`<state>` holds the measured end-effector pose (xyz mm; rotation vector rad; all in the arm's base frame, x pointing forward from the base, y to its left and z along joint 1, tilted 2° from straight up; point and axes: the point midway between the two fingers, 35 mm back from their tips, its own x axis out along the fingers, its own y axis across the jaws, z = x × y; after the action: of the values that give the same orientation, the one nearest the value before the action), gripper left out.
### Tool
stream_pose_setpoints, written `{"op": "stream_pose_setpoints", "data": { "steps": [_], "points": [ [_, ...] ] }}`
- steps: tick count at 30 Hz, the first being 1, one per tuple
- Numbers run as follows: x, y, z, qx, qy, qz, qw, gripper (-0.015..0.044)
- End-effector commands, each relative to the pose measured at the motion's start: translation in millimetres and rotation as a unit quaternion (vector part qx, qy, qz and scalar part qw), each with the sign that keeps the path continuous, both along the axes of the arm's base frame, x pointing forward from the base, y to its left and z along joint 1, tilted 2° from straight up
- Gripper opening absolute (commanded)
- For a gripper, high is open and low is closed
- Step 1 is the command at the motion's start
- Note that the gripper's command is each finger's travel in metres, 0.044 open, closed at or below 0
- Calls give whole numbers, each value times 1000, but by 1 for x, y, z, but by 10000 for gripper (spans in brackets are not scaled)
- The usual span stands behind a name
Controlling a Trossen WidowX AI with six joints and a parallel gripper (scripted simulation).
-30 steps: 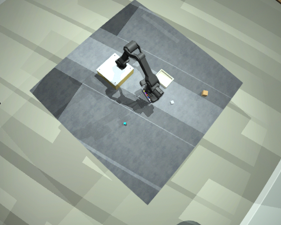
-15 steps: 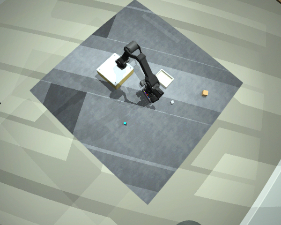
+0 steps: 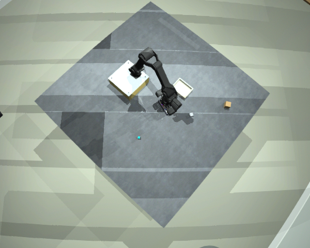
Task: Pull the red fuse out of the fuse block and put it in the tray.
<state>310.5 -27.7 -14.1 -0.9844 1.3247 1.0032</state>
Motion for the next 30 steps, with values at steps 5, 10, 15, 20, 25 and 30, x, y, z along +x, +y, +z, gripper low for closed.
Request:
{"op": "stream_pose_setpoints", "data": {
  "steps": [5, 10, 15, 20, 25, 30],
  "points": [
    [0, 0, 0, 0, 0, 0, 1000, 1],
    [0, 0, 1, 0, 0, 0, 1000, 0],
    [0, 0, 3, 0, 0, 0, 1000, 0],
    [0, 0, 6, 0, 0, 0, 1000, 0],
    [1, 0, 8, 1, 0, 0, 1000, 0],
    [1, 0, 11, 1, 0, 0, 1000, 0]
  ]
}}
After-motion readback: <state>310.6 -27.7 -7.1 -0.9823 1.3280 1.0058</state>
